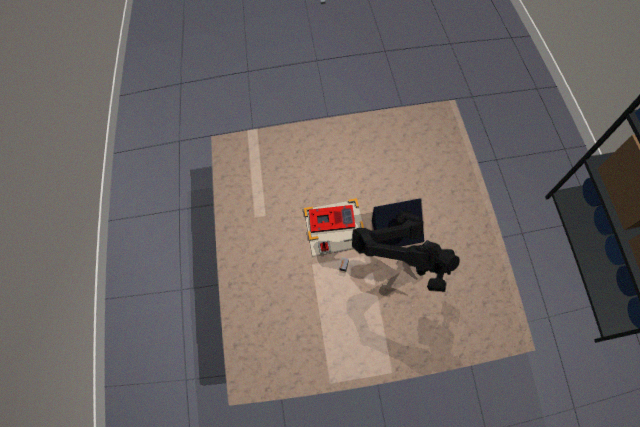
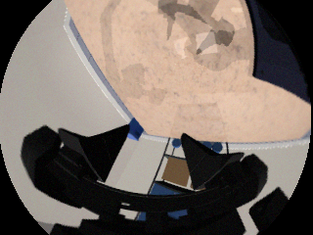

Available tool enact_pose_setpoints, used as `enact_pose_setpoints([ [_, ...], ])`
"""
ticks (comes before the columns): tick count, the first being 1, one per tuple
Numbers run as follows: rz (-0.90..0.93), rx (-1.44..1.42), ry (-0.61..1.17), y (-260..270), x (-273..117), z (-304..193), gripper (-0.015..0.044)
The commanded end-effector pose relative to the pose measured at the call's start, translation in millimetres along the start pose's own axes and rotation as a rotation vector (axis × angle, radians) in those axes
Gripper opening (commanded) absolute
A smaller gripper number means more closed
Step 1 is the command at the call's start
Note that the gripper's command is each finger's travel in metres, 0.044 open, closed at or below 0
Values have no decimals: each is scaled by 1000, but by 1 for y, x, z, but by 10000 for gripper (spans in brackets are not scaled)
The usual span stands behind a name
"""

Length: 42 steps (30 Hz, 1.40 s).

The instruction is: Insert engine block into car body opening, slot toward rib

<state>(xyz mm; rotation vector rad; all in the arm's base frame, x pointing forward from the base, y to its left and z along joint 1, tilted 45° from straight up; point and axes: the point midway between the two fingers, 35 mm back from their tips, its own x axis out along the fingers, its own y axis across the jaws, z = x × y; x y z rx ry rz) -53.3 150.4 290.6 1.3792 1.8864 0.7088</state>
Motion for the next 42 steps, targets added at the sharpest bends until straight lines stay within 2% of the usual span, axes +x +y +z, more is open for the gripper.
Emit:
enact_pose_setpoints([
  [1,0,0,0,0,0,0,426],
  [2,0,-5,-2,0,0,0,440],
  [21,-65,-527,-205,0,18,15,440],
  [42,-324,-1045,-415,4,44,51,440],
])
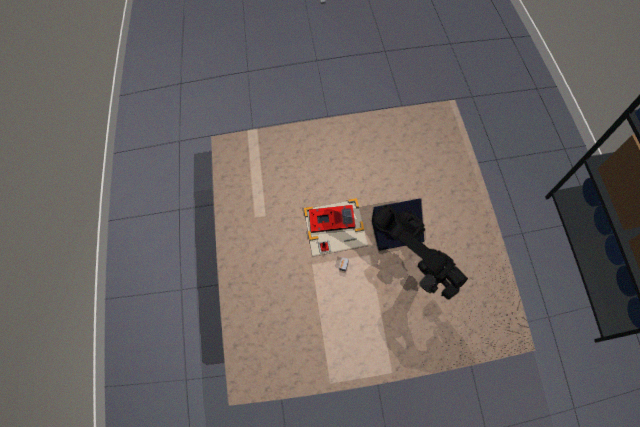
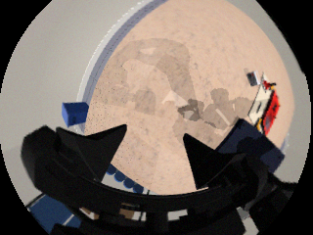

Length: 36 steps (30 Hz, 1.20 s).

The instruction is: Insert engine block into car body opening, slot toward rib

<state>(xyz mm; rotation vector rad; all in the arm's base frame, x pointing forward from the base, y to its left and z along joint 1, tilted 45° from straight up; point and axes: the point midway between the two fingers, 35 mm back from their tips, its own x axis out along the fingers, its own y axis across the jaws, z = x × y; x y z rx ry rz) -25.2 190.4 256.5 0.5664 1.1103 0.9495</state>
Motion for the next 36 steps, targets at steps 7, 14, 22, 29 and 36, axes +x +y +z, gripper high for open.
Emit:
enact_pose_setpoints([
  [7,-153,-296,-10,-10,21,12,440],
  [14,-263,-502,21,-22,36,25,440],
  [22,-378,-725,103,-38,51,43,440],
  [29,-450,-909,214,-55,61,61,440],
  [36,-483,-1088,362,-77,72,82,440],
])
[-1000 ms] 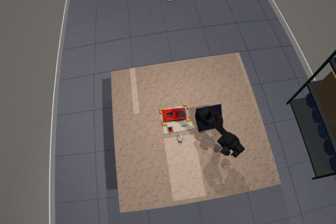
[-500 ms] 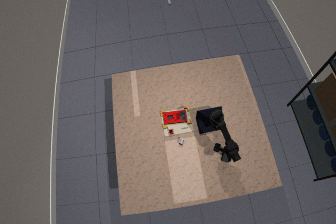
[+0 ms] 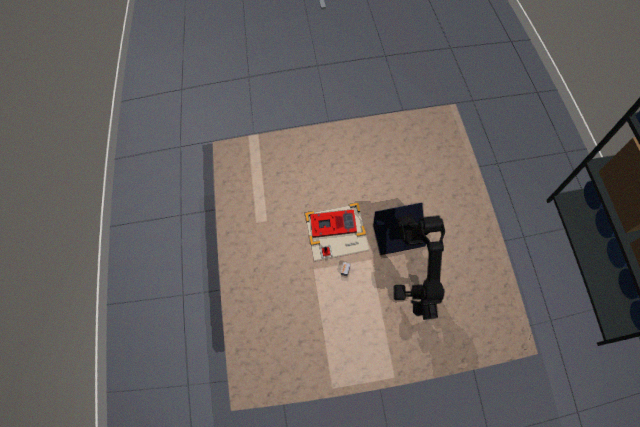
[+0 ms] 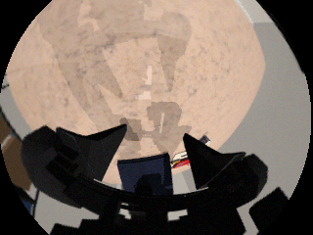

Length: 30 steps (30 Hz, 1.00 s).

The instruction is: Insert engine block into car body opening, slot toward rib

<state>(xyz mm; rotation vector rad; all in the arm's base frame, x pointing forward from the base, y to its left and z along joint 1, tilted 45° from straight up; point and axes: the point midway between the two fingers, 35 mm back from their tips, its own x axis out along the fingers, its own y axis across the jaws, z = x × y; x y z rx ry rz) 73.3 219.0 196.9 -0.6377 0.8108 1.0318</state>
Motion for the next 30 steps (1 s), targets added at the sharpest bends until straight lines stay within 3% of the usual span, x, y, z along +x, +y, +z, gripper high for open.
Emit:
enact_pose_setpoints([
  [1,13,-130,66,-16,12,0,440],
  [16,154,-502,176,-81,45,-13,440],
  [30,300,-785,84,-149,62,-38,440],
])
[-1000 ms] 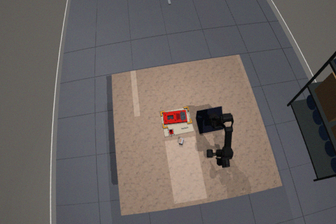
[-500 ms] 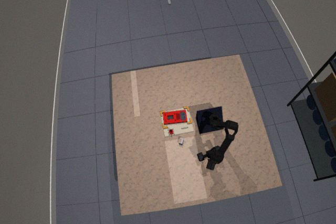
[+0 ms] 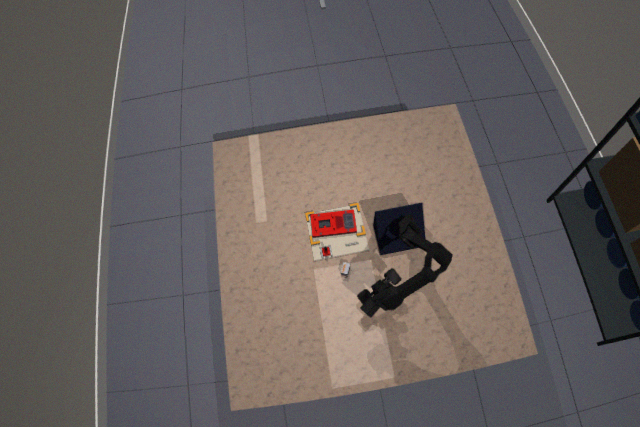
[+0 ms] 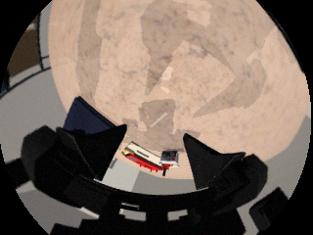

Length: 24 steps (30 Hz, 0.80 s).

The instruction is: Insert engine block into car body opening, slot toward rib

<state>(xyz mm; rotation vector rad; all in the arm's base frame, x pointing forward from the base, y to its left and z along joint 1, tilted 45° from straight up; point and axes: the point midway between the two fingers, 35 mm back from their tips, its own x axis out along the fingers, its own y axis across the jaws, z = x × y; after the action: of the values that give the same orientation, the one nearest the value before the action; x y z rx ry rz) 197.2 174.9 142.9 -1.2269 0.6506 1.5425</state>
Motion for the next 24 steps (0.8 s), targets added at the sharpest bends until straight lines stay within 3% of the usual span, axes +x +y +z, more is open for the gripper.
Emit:
enact_pose_setpoints([
  [1,15,-114,-59,-15,1,-25,440],
  [12,-57,-362,-194,-38,-2,-87,440],
  [24,-292,-625,-268,-44,-15,-164,440],
])
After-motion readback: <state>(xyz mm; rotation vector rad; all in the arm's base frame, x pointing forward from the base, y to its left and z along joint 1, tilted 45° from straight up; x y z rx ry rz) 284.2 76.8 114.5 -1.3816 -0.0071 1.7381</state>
